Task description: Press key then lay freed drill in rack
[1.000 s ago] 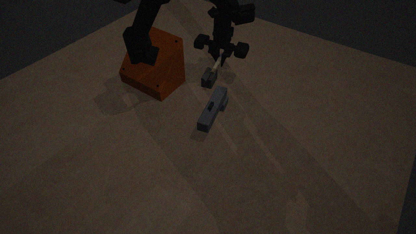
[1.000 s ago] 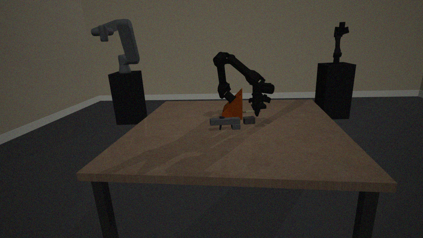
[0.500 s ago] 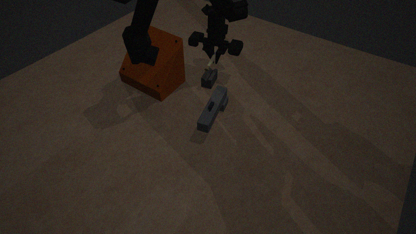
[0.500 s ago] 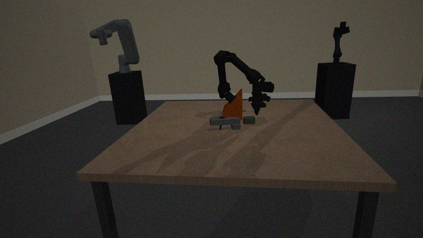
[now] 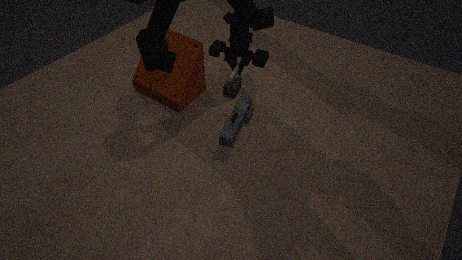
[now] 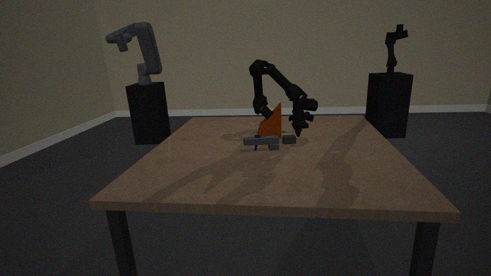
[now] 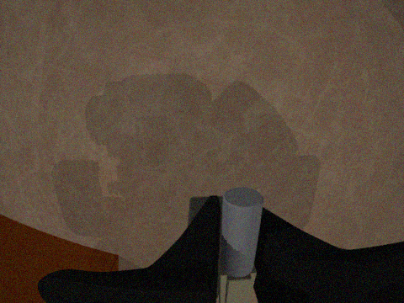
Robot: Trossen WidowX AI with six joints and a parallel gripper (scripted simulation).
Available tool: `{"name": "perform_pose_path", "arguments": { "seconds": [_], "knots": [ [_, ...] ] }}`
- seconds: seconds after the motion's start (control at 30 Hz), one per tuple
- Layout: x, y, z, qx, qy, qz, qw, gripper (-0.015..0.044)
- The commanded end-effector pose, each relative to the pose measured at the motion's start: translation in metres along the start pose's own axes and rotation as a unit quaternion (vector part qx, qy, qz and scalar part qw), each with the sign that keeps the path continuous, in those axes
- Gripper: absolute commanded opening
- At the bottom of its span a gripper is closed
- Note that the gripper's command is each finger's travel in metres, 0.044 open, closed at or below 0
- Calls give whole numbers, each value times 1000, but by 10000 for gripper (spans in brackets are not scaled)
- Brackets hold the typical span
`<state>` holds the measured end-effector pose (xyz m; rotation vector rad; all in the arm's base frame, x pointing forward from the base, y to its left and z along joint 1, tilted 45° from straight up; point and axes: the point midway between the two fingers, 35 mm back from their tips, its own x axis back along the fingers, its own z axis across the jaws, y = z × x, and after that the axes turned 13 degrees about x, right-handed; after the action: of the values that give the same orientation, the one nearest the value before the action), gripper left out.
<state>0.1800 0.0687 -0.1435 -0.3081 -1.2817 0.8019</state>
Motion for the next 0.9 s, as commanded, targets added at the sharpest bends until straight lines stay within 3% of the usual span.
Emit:
{"name": "perform_pose_path", "arguments": {
  "seconds": [0.0,0.87],
  "knots": [
    [-4,-1,2,3,0,3,1000,0],
    [-31,-1,1,3,0,3,1000,0]
  ]
}}
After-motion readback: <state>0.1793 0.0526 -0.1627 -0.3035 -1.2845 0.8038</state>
